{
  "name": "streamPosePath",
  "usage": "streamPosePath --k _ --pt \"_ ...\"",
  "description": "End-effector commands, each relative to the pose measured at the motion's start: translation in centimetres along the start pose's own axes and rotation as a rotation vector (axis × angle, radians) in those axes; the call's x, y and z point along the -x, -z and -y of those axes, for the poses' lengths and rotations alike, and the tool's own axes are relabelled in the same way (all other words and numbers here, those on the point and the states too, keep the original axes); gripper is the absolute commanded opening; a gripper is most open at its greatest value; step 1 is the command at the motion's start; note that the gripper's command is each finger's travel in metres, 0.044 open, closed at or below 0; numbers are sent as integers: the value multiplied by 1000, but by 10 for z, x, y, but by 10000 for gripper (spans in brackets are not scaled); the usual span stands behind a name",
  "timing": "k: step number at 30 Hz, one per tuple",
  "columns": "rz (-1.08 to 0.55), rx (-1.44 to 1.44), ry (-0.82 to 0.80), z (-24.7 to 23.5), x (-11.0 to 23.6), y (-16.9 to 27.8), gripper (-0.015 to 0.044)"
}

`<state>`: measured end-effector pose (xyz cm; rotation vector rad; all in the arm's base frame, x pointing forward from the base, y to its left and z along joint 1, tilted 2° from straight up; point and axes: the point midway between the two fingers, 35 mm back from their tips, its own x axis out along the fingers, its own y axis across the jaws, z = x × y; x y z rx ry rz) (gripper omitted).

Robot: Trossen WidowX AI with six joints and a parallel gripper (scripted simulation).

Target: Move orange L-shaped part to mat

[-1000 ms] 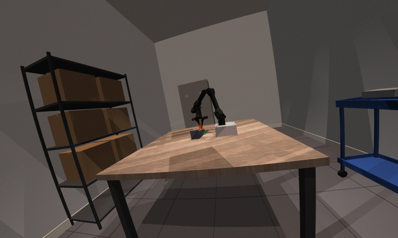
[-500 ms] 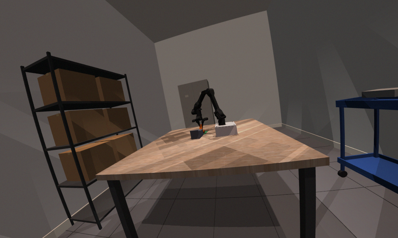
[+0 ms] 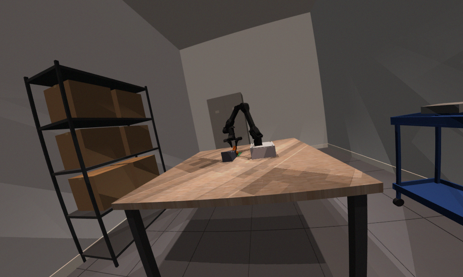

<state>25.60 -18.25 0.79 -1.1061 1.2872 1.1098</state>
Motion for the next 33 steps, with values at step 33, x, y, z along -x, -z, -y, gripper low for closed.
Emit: streamPosePath --k 33 --pt "-10 4 19 3 88 1 400"
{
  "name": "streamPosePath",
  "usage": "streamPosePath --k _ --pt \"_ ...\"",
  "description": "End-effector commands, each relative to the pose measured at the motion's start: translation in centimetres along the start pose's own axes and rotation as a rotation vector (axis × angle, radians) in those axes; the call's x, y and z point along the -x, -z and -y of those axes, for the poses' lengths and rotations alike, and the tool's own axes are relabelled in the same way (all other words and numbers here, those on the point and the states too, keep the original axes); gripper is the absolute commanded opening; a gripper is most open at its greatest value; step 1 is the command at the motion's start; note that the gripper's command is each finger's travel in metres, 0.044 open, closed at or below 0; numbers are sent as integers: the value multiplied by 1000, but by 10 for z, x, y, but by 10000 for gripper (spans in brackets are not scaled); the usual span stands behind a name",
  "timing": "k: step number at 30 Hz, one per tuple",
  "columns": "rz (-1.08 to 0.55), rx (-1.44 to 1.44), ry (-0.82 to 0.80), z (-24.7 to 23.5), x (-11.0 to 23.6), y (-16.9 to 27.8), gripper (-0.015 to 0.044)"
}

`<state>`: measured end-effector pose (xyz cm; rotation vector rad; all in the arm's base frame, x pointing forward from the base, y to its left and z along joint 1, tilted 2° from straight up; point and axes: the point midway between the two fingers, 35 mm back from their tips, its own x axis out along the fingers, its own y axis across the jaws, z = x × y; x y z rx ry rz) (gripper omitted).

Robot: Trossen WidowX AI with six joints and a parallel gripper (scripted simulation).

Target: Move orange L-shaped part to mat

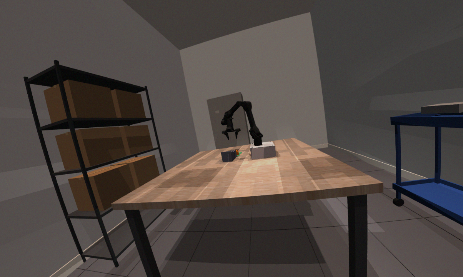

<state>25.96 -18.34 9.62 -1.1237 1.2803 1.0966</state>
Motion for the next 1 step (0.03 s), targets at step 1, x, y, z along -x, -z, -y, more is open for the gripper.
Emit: streamPosePath --k 1 --pt "-1 0 2 0 0 0 400"
